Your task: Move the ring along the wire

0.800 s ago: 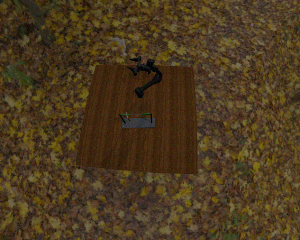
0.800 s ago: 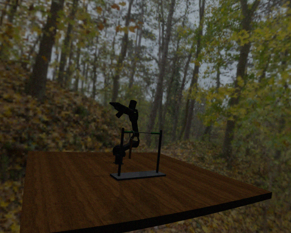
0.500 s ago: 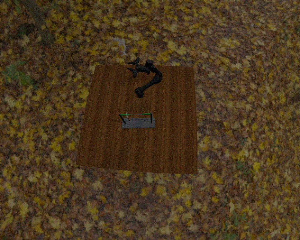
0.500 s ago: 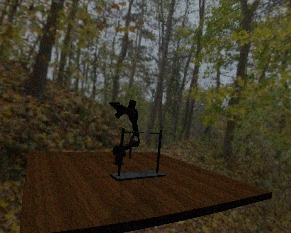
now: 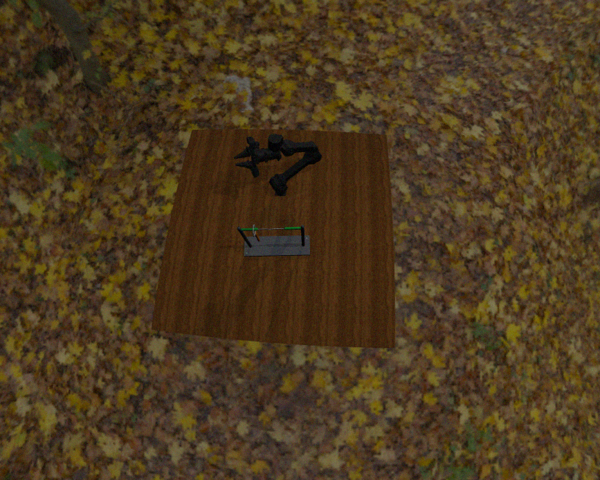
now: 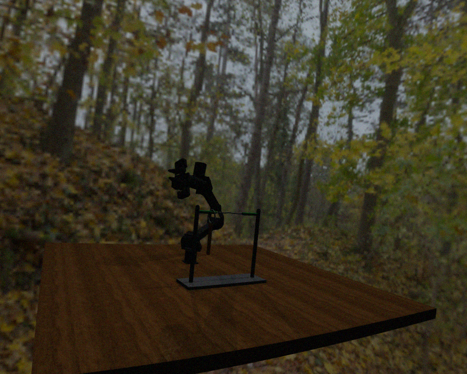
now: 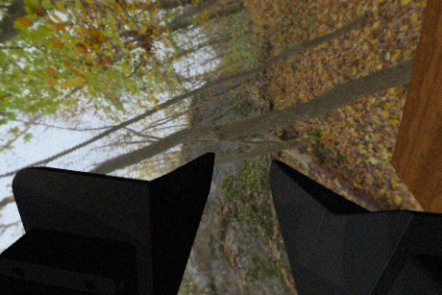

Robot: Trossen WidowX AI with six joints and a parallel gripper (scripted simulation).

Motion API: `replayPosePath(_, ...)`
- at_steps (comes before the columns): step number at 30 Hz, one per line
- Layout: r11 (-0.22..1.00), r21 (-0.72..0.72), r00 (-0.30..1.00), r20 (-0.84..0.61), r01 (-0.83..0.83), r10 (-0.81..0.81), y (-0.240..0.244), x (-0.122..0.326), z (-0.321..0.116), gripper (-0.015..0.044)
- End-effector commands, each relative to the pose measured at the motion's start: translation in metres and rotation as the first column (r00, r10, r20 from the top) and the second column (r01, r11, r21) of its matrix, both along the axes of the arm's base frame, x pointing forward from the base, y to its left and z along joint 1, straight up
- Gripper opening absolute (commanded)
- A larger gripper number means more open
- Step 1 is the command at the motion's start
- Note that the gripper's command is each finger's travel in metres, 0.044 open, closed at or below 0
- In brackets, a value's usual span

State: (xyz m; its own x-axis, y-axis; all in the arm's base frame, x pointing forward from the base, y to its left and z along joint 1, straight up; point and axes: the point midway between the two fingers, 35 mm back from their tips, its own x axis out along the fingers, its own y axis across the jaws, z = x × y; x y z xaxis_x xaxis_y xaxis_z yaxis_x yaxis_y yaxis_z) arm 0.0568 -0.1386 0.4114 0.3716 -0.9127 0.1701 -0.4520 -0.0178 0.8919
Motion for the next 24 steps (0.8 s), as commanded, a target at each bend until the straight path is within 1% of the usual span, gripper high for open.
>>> replayPosePath(1, 0.997, -0.035, 0.975, -0.212, -0.076, 0.067, -0.017, 0.030, -0.022, 0.0160)
replayPosePath(6, 0.968, -0.101, 0.851, -0.503, -0.228, 0.148, -0.033, 0.070, -0.058, 0.0160)
replayPosePath(12, 0.881, -0.160, 0.620, -0.765, -0.444, 0.173, -0.041, 0.110, -0.108, 0.0160)
replayPosePath(18, 0.723, -0.194, 0.380, -0.920, -0.663, 0.101, -0.036, 0.138, -0.161, 0.0160)
replayPosePath(24, 0.495, -0.208, 0.210, -0.976, -0.843, -0.053, -0.018, 0.155, -0.214, 0.0160)
